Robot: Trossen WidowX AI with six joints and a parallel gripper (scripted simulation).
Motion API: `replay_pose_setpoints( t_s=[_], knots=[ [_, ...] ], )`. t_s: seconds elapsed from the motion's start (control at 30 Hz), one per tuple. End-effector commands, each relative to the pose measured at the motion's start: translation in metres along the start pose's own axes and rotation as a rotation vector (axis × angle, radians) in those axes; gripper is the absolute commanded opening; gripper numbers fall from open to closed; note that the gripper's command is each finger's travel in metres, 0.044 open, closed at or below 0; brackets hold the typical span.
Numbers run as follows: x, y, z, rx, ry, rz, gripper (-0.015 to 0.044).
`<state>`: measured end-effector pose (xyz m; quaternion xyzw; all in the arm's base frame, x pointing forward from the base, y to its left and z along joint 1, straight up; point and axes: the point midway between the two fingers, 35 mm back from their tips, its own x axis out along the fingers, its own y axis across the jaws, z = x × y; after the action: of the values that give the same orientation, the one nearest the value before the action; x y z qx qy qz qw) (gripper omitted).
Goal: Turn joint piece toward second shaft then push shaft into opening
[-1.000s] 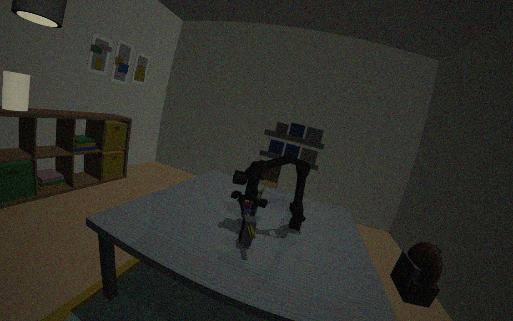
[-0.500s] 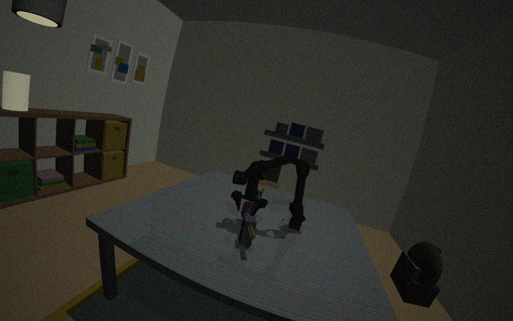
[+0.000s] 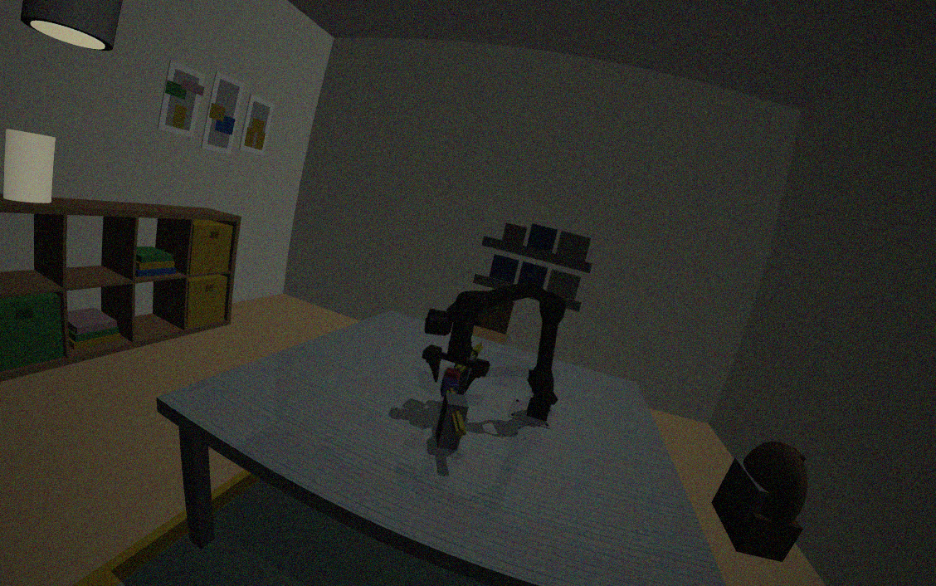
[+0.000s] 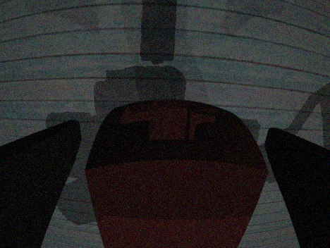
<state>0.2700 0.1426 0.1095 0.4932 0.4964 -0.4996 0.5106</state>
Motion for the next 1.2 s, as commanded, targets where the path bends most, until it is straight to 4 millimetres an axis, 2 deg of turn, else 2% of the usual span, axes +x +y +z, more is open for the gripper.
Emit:
replay_pose_setpoints(
  t_s=[0.0,0.23,0.33,0.73,1.17],
  knots=[
    [-0.019,0.002,-0.002,-0.004,-0.049,0.015,0.044],
    [-0.019,0.002,-0.002,-0.007,-0.049,0.015,0.044],
    [-0.025,0.003,-0.002,-0.057,-0.042,0.023,0.044],
    [-0.079,0.005,-0.001,-0.452,-0.006,0.092,0.044],
    [-0.136,-0.002,0.005,-0.884,-0.004,0.182,0.044]
  ],
)
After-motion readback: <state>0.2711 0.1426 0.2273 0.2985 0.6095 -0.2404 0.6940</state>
